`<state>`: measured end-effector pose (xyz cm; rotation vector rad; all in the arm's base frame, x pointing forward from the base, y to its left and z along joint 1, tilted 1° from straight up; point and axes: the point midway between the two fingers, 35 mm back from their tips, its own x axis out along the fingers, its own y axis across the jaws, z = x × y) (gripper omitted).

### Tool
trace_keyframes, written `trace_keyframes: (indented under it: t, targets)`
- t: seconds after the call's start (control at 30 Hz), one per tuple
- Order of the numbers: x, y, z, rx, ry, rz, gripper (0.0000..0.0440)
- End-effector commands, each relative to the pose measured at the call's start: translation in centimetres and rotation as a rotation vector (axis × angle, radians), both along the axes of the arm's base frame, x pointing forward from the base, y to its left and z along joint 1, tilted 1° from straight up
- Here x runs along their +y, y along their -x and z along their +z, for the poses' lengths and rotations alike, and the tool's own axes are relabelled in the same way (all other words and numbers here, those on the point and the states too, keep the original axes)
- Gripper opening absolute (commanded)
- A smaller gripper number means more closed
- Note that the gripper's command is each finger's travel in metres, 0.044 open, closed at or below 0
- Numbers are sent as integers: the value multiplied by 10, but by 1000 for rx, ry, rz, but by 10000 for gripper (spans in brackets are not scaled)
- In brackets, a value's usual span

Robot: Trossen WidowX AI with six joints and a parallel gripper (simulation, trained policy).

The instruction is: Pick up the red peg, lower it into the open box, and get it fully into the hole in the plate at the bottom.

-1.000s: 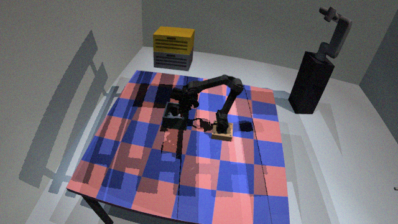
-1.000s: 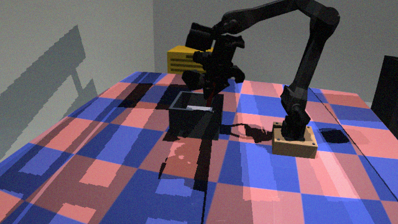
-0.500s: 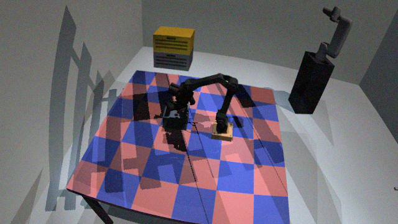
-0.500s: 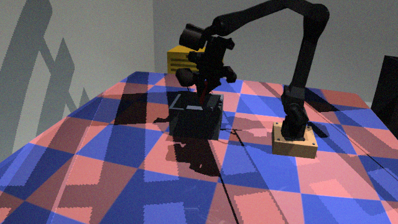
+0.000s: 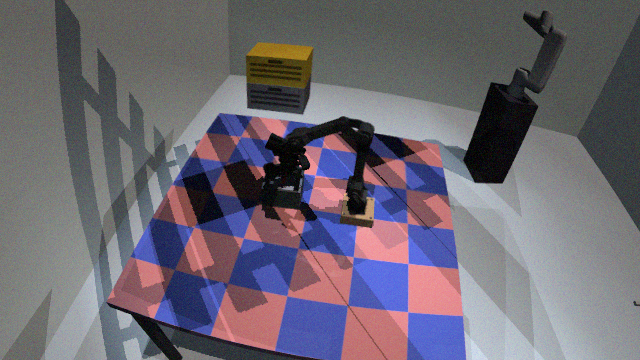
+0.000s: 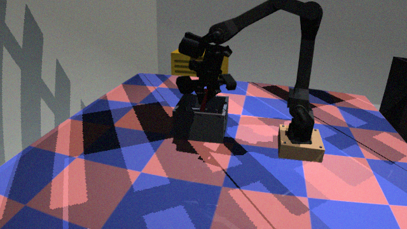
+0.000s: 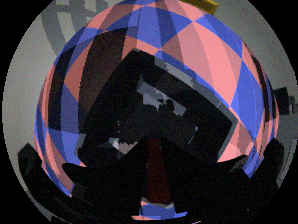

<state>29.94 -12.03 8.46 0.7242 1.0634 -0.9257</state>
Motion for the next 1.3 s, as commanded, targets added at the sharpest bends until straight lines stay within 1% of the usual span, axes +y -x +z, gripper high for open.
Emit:
trace_keyframes:
  t: [0.0,0.07,0.17,0.2,0.3,0.4,0.47,0.77,1.27]
  targets:
    - [-3,-2,-11,21,-11,9,20]
    - [-5,-2,-16,34,-13,16,60]
    - [-7,-3,-21,51,-14,30,133]
    - [-8,-2,-22,61,-14,36,149]
    - [-10,-4,-25,87,-12,51,159]
    - [-15,-12,-23,86,-1,63,189]
    - [-19,-17,-22,86,5,73,220]
    - [-36,-37,-14,83,40,106,436]
    - [-65,-67,14,-1,134,104,440]
